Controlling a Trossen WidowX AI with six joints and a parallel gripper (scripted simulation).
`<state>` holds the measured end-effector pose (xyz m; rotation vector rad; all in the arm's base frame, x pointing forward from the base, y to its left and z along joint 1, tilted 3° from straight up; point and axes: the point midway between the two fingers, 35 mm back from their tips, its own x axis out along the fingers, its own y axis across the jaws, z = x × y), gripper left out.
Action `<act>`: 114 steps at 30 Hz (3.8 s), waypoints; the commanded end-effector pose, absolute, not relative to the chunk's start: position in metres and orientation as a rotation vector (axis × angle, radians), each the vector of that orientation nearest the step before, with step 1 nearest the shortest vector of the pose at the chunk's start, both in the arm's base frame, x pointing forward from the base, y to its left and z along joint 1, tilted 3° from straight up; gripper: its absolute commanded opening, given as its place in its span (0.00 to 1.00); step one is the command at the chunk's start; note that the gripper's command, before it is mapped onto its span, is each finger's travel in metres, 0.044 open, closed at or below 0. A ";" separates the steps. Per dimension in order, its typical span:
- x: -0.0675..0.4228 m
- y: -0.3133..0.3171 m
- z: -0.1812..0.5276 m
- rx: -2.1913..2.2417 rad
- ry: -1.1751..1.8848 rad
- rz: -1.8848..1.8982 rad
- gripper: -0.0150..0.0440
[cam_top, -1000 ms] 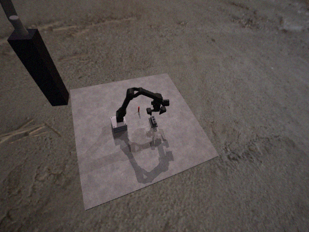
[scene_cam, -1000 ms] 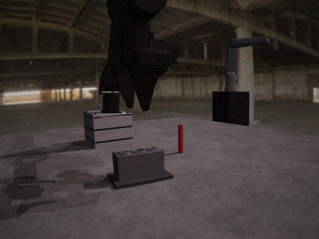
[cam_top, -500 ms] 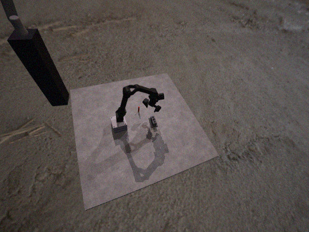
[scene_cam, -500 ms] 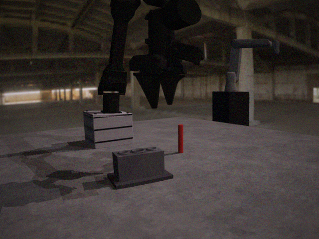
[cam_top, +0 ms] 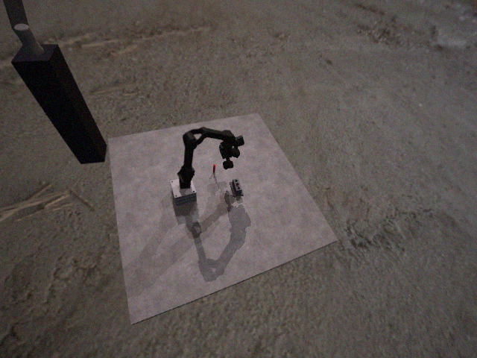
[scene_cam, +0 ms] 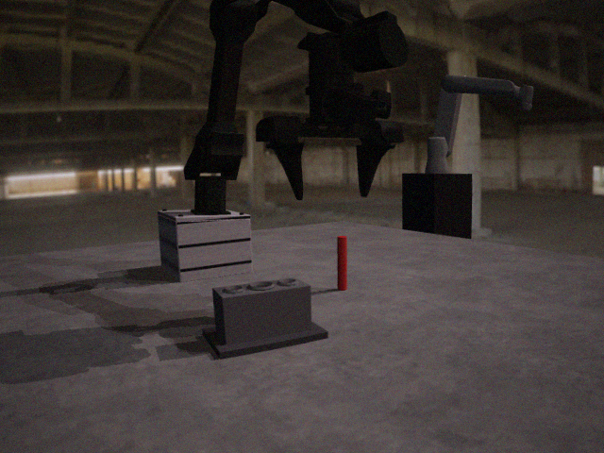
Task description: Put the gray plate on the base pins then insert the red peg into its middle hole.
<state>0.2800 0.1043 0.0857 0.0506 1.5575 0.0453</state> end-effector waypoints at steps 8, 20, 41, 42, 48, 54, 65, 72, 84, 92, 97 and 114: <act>0.218 0.147 0.088 0.818 1.435 -0.697 1.00; 0.218 0.147 0.088 0.818 1.435 -0.697 1.00; 0.220 0.152 0.035 0.818 1.435 -0.697 1.00; 0.220 0.152 0.033 0.818 1.435 -0.697 1.00; 0.221 0.153 0.023 0.818 1.436 -0.697 1.00; 0.221 0.154 0.013 0.818 1.436 -0.697 1.00; 0.221 0.156 -0.005 0.817 1.436 -0.697 1.00; 0.220 0.156 -0.015 0.817 1.436 -0.697 1.00; 0.220 0.156 -0.015 0.817 1.436 -0.697 0.51; 0.220 0.156 -0.015 0.817 1.436 -0.697 0.29; 0.220 0.156 -0.014 0.817 1.436 -0.697 0.25; 0.225 0.156 0.032 0.818 1.435 -0.696 0.25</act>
